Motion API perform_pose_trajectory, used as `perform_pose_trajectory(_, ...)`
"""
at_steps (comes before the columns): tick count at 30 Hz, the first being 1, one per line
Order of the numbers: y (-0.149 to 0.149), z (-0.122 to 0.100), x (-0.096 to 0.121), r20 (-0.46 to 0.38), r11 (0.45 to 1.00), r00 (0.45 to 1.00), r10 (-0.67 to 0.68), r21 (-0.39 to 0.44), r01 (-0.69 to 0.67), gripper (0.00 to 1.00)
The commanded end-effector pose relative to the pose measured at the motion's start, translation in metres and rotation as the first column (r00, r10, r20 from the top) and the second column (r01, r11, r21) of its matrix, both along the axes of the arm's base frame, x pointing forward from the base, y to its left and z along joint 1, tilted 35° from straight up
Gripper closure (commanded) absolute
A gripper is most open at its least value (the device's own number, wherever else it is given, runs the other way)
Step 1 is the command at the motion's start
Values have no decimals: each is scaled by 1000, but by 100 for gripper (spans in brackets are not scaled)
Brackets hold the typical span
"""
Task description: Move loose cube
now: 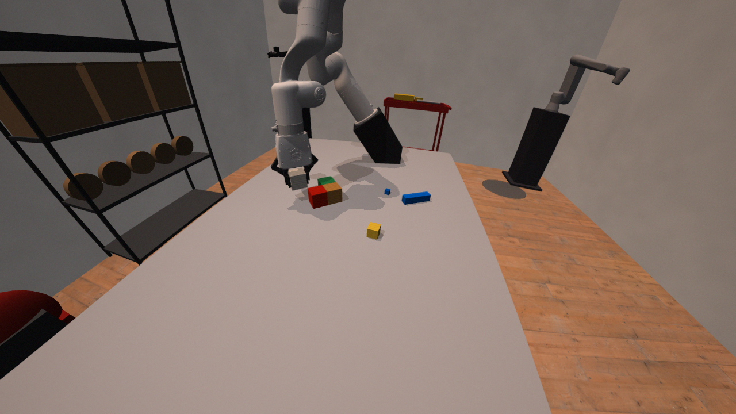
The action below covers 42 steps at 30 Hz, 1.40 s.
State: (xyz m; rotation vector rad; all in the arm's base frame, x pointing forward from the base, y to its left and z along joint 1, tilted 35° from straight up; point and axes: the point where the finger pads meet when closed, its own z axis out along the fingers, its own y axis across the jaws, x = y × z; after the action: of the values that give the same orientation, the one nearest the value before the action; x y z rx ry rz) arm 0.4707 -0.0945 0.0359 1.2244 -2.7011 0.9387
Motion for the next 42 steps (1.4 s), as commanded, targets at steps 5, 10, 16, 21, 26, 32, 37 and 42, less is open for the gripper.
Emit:
perform_pose_trajectory(5, -3, -6, 3, 2, 1000, 1000, 2, 1, -2, 100)
perform_pose_trajectory(10, -8, -13, 5, 2, 1000, 1000, 2, 1, -2, 100)
perform_pose_trajectory(16, -13, -20, 7, 2, 1000, 1000, 2, 1, -2, 100)
perform_pose_trajectory(21, -15, -24, 8, 2, 1000, 1000, 2, 1, -2, 100)
perform_pose_trajectory(26, -18, -29, 9, 2, 1000, 1000, 2, 1, -2, 100)
perform_pose_trajectory(32, -22, -34, 10, 2, 1000, 1000, 2, 1, -2, 100)
perform_pose_trajectory(37, -23, -36, 11, 2, 1000, 1000, 2, 1, -2, 100)
perform_pose_trajectory(42, -24, -38, 11, 2, 1000, 1000, 2, 1, -2, 100)
